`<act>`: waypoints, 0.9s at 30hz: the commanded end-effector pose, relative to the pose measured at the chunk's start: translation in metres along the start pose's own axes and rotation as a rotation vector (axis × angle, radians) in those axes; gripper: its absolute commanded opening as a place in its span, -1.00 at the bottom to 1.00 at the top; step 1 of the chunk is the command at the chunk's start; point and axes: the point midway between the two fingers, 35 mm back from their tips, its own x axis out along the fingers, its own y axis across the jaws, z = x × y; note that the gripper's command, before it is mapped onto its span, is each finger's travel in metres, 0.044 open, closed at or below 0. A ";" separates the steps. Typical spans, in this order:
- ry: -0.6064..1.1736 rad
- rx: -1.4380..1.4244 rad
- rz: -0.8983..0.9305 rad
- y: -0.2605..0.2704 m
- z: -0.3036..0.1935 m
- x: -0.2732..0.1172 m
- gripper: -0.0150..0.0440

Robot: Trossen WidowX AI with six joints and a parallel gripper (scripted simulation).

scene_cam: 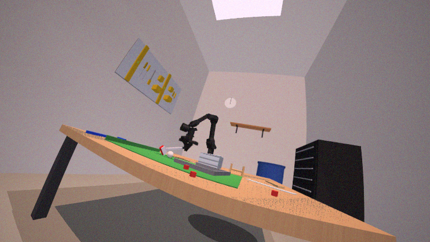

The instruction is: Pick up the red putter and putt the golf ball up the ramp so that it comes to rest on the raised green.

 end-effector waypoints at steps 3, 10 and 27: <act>-0.006 -0.017 0.010 0.065 0.002 -0.001 -0.49; -0.007 -0.020 0.011 0.113 -0.008 -0.001 -0.49; -0.005 -0.024 0.012 0.112 -0.008 -0.054 -0.49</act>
